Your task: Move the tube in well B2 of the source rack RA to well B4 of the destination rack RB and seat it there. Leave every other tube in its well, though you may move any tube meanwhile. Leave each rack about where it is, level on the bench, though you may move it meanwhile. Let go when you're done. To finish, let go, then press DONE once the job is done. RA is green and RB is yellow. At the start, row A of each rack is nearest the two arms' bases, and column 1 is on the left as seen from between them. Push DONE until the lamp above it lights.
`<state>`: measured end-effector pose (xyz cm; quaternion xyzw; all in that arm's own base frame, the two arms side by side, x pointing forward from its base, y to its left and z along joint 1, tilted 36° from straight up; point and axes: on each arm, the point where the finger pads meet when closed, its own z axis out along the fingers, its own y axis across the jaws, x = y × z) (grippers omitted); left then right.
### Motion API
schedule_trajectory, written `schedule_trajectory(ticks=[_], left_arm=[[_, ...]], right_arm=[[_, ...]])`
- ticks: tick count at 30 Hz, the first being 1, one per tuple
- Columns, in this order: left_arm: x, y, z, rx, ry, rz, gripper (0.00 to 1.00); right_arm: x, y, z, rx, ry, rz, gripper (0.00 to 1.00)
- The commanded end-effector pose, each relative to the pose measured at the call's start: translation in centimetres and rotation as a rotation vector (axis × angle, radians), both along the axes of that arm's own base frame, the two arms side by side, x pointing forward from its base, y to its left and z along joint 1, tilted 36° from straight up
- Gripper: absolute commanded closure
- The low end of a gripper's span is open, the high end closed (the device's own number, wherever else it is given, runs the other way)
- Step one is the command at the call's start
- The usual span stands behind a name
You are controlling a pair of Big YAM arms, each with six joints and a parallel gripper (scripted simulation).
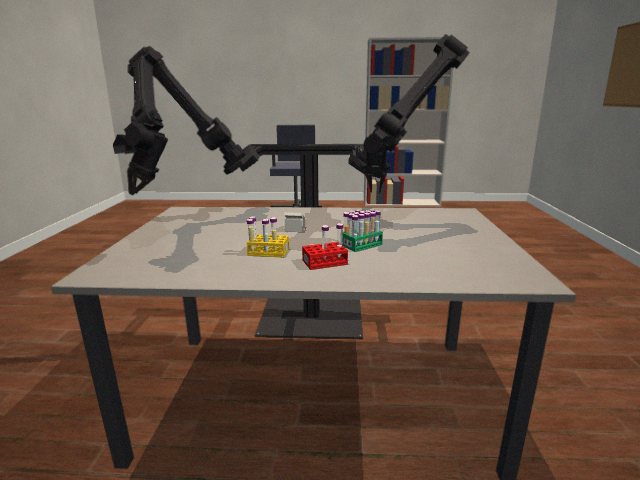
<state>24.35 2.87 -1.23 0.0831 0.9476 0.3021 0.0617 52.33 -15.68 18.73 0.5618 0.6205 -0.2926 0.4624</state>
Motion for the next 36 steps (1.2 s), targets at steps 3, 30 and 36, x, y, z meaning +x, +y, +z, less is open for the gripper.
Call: schedule_trajectory(ticks=[3, 30, 36], left_arm=[[1.6, -1.2, 0.1, -0.004, -0.005, -0.032, 0.7], [0.6, 1.7, -3.8, 0.006, 0.026, -0.009, 0.7], [0.8, 2.2, -4.7, 0.005, 0.027, -0.009, 0.7]], right_arm=[[0.7, 0.2, 1.2, -0.001, -0.029, 0.003, 0.7], [0.7, 0.2, 1.2, -0.001, -0.029, 0.003, 0.7], [0.7, 0.2, 1.2, -0.001, -0.029, 0.003, 0.7]])
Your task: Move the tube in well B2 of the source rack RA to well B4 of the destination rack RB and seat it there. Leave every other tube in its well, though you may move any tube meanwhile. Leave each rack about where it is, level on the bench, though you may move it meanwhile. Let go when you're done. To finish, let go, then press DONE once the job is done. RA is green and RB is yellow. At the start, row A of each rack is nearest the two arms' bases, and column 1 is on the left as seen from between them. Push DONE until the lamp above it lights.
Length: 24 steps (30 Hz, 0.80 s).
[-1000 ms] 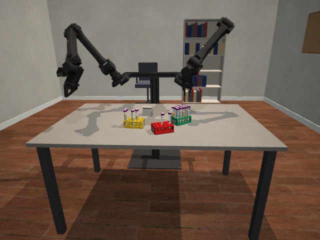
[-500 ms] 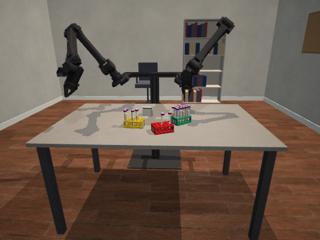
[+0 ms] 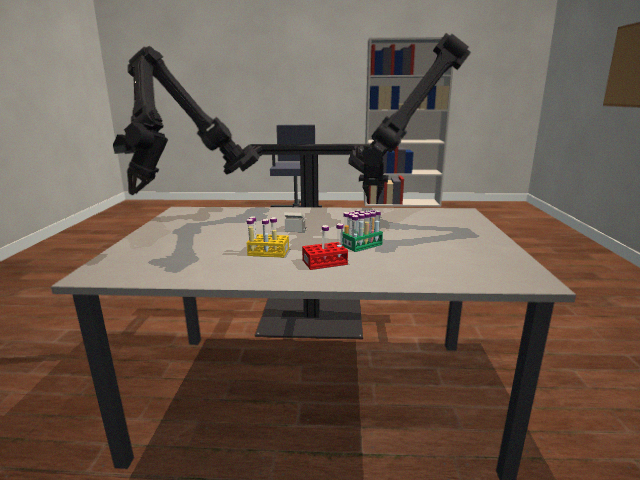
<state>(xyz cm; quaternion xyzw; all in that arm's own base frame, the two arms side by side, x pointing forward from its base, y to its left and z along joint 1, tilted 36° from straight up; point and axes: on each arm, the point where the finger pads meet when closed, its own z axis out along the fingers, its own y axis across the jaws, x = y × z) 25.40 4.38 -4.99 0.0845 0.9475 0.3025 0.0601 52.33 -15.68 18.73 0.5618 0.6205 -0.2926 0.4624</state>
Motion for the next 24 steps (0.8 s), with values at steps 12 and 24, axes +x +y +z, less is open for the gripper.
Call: schedule_trajectory(ticks=[12, 24], left_arm=[[0.17, 1.27, -1.74, 0.003, 0.018, -0.007, 0.7], [-0.21, 1.51, -2.06, 0.004, 0.023, -0.007, 0.7]], right_arm=[[0.71, 0.18, 1.18, -0.001, -0.029, 0.003, 0.7], [0.71, 0.18, 1.18, -0.001, -0.029, 0.003, 0.7]])
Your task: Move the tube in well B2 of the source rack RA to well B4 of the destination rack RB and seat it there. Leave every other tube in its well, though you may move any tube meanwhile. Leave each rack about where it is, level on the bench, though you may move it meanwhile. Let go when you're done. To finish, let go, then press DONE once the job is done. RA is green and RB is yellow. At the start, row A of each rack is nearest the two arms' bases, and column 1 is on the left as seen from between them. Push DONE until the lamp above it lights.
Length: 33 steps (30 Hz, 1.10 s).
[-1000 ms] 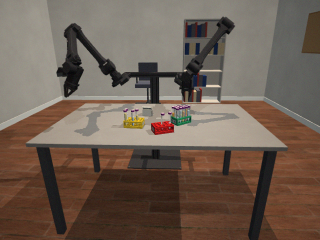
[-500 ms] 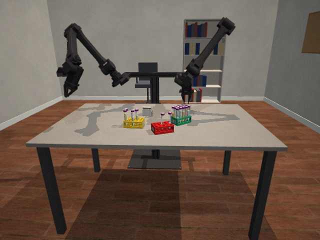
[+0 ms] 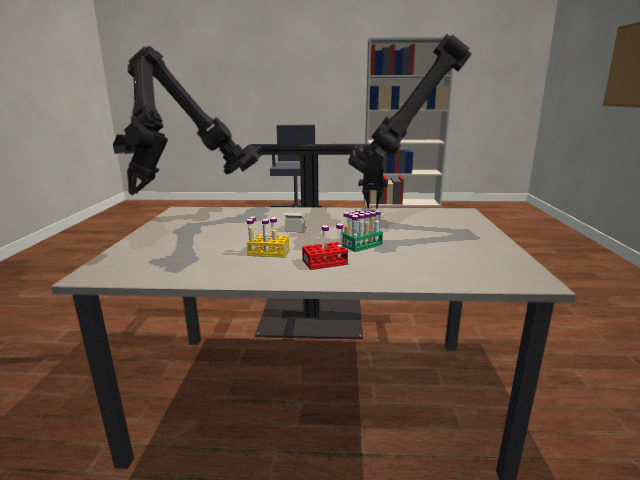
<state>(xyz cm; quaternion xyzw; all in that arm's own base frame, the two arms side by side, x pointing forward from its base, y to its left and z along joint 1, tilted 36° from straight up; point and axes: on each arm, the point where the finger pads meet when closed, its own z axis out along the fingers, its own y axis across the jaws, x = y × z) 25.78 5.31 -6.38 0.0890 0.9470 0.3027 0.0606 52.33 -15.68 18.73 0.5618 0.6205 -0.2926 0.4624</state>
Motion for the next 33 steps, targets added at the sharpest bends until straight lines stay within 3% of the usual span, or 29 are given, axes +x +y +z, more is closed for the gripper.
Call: schedule_trajectory(ticks=[1, 33], left_arm=[[-0.59, 0.58, -0.68, 0.003, 0.022, 0.002, 0.7], [-0.23, 1.17, -1.52, 0.002, 0.017, 0.002, 0.7]], right_arm=[[0.71, 0.18, 1.18, -0.001, -0.029, 0.003, 0.7], [0.71, 0.18, 1.18, -0.001, -0.029, 0.003, 0.7]])
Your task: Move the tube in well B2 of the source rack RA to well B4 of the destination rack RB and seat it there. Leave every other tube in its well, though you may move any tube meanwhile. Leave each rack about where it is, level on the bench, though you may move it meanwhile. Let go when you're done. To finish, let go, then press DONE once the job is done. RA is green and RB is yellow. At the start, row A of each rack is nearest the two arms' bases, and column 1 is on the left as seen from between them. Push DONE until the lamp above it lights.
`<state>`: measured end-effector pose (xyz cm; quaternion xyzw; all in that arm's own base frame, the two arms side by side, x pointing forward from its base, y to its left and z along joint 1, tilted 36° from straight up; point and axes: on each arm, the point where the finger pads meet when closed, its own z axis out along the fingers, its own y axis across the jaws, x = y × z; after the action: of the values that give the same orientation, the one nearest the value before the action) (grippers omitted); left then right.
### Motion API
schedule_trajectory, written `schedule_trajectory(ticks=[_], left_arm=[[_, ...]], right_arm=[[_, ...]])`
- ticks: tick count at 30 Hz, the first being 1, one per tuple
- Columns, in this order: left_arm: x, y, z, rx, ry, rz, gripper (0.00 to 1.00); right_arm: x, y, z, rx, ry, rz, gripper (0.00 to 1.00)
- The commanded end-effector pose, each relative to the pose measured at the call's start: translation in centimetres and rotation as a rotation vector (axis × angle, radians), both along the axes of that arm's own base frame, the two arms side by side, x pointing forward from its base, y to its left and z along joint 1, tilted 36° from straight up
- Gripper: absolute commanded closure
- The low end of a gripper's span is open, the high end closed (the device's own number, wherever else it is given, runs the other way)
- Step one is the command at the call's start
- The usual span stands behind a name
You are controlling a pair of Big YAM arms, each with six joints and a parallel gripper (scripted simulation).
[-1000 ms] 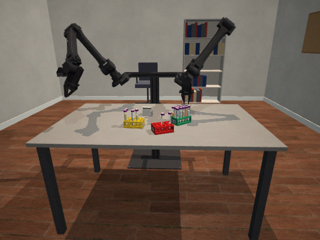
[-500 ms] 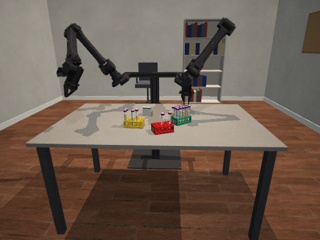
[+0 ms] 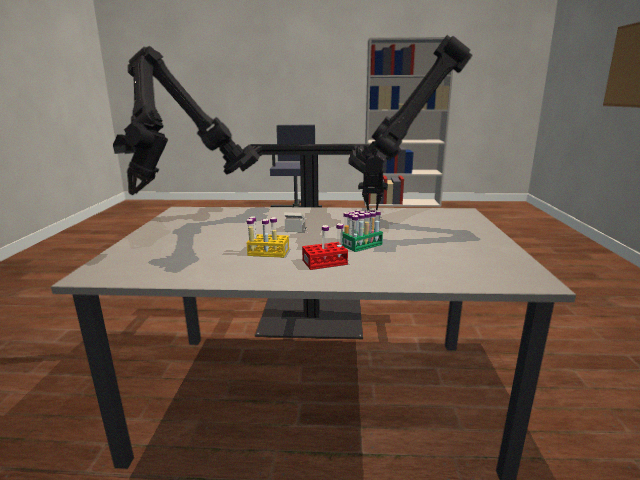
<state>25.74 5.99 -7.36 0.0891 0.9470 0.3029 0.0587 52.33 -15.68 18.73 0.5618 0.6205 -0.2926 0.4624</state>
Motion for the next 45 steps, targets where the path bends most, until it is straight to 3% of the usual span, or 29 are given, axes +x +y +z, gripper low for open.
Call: schedule_trajectory(ticks=[1, 10, 11, 45], left_arm=[[-0.18, 0.51, -0.57, 0.001, 0.014, 0.001, 0.7], [-0.24, 0.6, -0.69, 0.002, 0.015, 0.001, 0.7], [-0.24, 0.6, -0.69, 0.002, 0.015, 0.001, 1.0], [-0.34, 0.12, -0.26, 0.003, 0.021, -0.009, 1.0]], right_arm=[[0.71, 0.18, 1.18, -0.001, -0.029, 0.003, 0.7], [0.71, 0.18, 1.18, -0.001, -0.029, 0.003, 0.7], [0.71, 0.18, 1.18, -0.001, -0.029, 0.003, 0.7], [0.71, 0.18, 1.18, -0.001, -0.029, 0.003, 0.7]])
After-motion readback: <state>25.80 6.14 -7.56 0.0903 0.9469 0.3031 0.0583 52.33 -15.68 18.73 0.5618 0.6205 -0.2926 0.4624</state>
